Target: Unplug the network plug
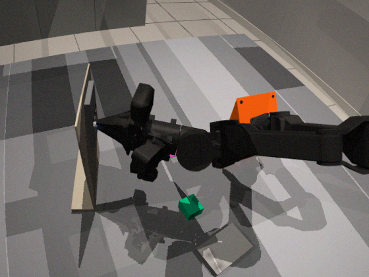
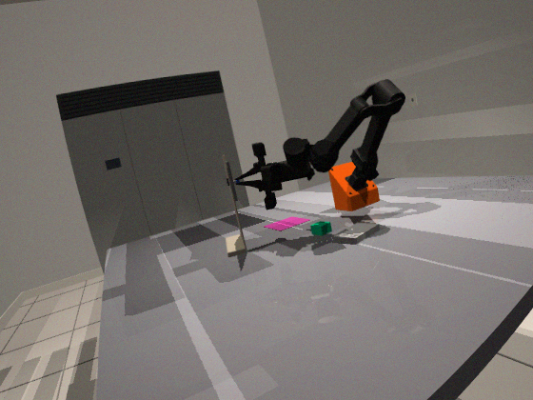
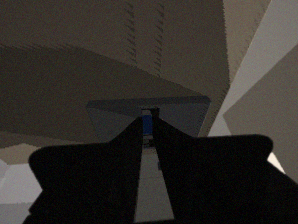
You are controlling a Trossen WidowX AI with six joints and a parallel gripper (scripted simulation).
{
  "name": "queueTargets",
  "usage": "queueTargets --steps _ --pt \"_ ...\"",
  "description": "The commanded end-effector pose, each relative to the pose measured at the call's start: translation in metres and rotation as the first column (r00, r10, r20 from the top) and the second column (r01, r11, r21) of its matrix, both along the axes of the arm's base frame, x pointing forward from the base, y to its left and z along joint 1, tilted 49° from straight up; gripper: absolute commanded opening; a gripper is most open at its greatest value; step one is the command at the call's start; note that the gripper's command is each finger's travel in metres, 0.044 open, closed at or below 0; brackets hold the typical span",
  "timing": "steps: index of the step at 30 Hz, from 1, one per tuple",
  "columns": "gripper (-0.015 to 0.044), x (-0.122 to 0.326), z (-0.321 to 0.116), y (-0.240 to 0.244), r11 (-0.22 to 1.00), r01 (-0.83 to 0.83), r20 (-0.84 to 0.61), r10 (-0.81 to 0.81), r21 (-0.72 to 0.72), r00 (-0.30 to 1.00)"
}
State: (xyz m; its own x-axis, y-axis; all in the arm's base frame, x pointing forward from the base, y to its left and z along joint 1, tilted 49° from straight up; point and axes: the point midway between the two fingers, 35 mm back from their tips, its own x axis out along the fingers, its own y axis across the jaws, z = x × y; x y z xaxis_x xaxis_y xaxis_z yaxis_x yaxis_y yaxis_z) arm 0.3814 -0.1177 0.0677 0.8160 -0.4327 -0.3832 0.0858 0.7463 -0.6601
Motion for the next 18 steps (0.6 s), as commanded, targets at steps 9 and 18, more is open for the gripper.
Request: queueTargets --steps 9,18 --pt "0.0000 -0.0020 0.0008 0.0008 1.000 -0.005 0.000 0.005 -0.004 1.000" --pt "0.0000 -0.0075 0.0016 0.0019 1.000 -0.005 0.000 0.005 -0.004 1.000"
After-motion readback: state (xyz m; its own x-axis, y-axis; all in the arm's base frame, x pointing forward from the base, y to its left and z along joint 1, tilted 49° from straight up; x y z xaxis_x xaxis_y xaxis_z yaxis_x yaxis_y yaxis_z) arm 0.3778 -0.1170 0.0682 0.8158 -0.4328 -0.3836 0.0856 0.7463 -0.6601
